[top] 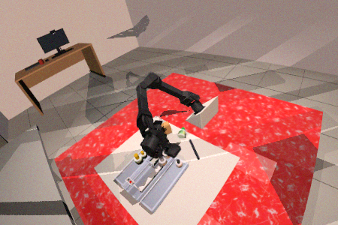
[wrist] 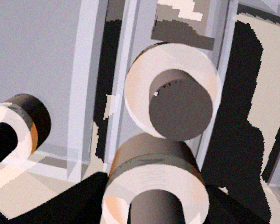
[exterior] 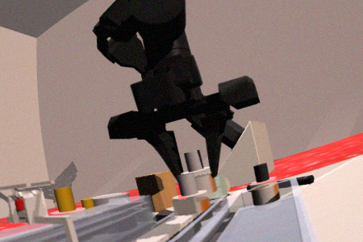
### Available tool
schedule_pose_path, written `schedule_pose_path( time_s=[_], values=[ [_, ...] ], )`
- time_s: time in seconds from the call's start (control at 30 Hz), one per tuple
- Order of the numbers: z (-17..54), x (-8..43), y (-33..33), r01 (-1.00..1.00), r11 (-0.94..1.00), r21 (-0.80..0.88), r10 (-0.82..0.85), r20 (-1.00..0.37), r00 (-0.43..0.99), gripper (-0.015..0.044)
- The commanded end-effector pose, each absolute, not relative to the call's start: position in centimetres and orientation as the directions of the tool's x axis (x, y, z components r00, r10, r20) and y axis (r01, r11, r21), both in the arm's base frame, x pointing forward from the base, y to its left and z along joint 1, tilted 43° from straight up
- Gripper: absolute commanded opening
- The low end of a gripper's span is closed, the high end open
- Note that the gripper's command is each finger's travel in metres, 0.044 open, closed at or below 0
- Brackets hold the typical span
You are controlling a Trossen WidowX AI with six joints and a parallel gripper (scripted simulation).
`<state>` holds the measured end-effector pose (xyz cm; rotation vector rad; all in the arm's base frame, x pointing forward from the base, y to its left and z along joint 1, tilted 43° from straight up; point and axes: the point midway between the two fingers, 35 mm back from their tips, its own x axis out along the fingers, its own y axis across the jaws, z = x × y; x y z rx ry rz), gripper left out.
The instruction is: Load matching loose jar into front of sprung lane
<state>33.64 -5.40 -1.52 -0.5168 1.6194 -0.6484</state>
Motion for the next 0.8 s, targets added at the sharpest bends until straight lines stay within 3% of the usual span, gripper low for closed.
schedule_pose_path(
  time_s=[0.0, 0.77],
  values=[
    [-1.26, 34.41, -5.45, 0.043, 0.737, -0.674, -0.666, -0.736, -0.121, 0.0000],
    [-1.28, 34.67, -5.48, 0.043, 0.737, -0.674, -0.666, -0.736, -0.121, 0.0000]
  ],
)
